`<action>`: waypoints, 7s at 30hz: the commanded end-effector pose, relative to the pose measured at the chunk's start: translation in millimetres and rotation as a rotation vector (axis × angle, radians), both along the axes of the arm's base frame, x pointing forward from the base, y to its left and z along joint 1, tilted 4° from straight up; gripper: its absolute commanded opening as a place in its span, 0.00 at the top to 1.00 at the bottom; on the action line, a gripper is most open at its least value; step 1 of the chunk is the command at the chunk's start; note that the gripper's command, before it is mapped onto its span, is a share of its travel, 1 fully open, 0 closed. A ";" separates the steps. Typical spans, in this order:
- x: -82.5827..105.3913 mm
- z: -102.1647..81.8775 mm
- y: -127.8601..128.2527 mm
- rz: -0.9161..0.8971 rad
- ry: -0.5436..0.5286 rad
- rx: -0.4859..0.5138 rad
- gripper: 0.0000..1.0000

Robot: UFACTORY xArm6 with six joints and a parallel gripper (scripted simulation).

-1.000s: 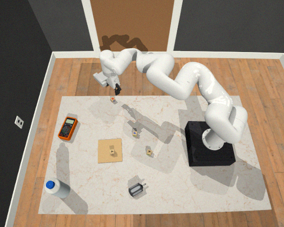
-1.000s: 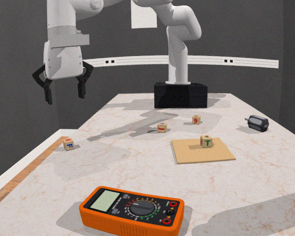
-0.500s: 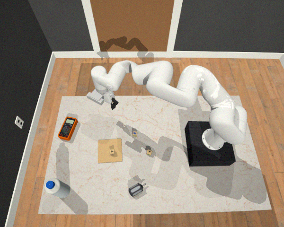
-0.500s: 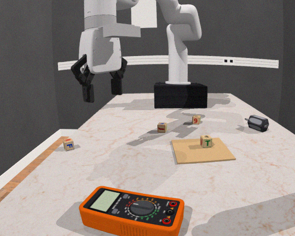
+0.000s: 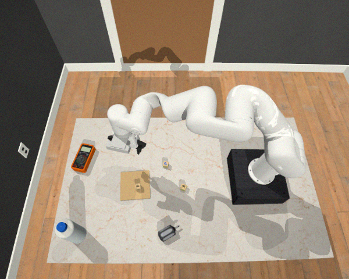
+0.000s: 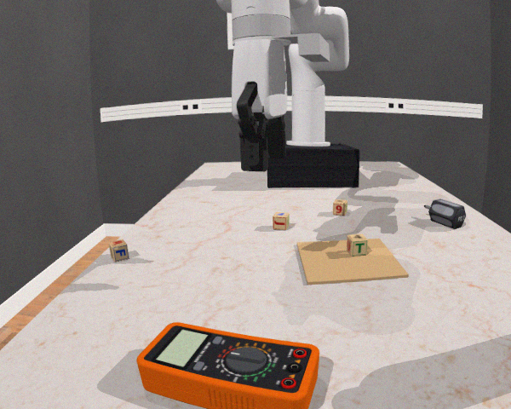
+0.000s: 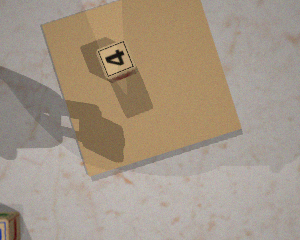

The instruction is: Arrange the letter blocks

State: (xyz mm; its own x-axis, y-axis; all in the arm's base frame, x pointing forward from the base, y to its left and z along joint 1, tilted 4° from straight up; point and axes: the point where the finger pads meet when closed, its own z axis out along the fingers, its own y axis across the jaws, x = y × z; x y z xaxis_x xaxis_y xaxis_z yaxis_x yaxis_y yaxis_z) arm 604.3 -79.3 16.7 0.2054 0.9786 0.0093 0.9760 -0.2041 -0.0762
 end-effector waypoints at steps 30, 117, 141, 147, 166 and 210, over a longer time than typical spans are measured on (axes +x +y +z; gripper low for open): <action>-32.6 11.3 131.6 0.374 -0.022 0.024 0.00; -37.8 -83.2 134.0 0.374 -0.022 0.024 0.36; -37.9 -89.3 134.1 0.374 -0.022 0.024 0.36; -37.9 -89.3 134.1 0.374 -0.022 0.024 0.36; -39.1 -108.7 134.6 0.374 -0.022 0.025 0.36; -39.8 -120.0 134.9 0.374 -0.022 0.025 0.36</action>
State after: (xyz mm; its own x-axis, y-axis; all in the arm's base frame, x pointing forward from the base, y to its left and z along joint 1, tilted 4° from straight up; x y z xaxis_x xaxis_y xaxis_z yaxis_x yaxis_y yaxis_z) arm 561.9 55.4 -105.7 -0.1666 0.9854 0.0345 0.9838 0.1684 -0.0611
